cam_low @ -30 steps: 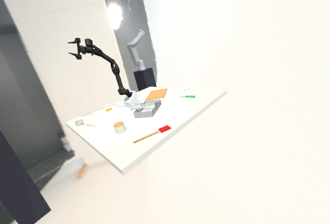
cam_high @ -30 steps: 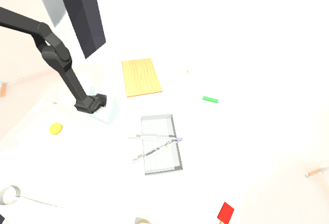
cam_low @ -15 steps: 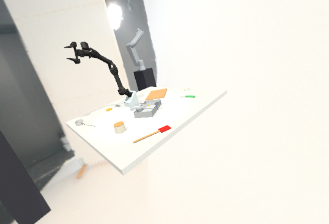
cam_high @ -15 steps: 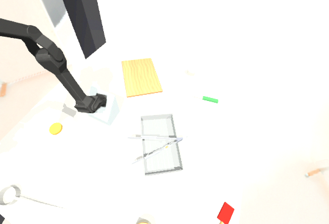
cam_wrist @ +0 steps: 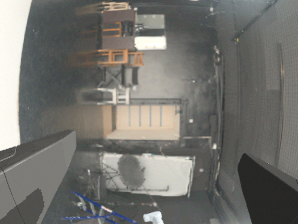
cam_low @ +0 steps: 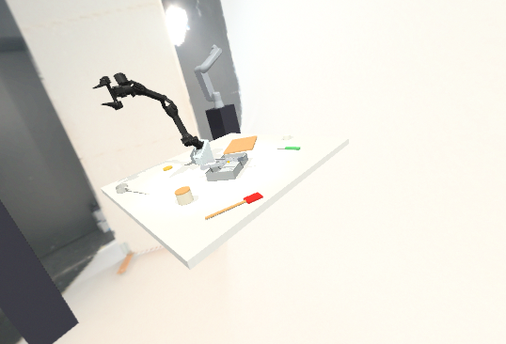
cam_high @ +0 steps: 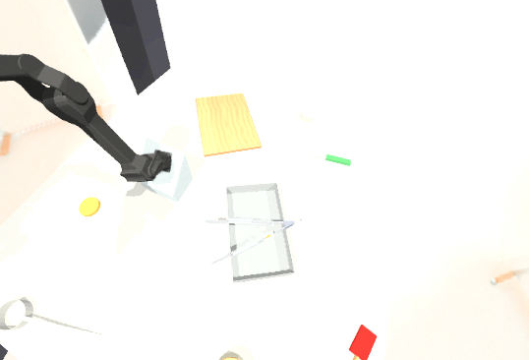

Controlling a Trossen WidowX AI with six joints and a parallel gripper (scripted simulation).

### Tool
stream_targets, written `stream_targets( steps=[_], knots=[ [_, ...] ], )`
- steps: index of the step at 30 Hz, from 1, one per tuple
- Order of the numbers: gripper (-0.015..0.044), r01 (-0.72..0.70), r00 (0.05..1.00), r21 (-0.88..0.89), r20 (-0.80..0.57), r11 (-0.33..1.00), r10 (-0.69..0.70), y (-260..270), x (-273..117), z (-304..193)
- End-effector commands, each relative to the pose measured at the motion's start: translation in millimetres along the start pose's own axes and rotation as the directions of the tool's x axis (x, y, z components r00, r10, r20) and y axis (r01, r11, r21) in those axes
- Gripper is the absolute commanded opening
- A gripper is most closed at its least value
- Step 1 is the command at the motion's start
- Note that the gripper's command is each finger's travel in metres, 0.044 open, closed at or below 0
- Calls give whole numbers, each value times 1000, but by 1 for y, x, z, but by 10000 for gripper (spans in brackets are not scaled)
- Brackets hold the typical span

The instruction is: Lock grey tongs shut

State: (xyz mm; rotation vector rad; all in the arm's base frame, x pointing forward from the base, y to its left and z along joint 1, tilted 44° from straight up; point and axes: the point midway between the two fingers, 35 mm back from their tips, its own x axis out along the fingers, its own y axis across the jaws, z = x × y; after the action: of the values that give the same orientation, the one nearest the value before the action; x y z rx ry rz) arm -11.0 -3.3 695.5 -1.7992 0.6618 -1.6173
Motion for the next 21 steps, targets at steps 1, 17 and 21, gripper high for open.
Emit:
stream_targets(
  steps=[1, 17, 21],
  knots=[
    [440, -69, 997, 50, 30, 996, 68, 25, 16, 5],
    [440, -541, 835, 317, 314, 779, 452, 193, 90, 99],
    [440, -616, 782, 329, 371, 716, 501, 219, 91, 125]
  ],
)
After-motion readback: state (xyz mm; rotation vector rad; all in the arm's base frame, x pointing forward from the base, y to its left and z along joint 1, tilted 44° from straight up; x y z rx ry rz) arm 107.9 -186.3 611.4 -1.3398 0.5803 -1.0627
